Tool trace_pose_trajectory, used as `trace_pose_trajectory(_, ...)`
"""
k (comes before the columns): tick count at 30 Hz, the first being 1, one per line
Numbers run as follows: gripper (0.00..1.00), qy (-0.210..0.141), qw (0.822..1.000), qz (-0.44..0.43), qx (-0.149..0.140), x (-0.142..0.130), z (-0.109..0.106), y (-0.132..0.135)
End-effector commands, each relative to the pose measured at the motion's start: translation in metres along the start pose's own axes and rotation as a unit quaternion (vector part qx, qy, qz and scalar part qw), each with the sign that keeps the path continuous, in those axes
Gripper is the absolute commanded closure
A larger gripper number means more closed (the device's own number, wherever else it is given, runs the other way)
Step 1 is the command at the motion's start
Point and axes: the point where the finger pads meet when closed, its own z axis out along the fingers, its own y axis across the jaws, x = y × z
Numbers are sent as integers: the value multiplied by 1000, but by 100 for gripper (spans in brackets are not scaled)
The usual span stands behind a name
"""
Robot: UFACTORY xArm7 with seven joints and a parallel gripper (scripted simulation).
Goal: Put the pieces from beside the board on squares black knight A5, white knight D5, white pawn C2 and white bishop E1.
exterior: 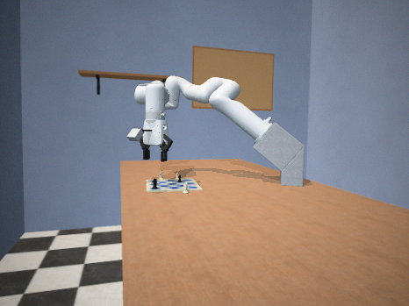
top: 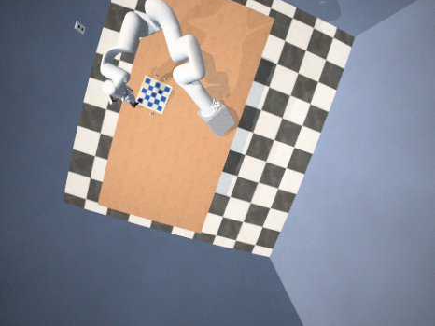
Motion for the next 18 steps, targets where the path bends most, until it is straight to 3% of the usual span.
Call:
trace_pose_trajectory(1,0,2,1000,0,0,1,-1,0)
trace_pose_trajectory(18,0,3,999,50,0,1,-1,-7)
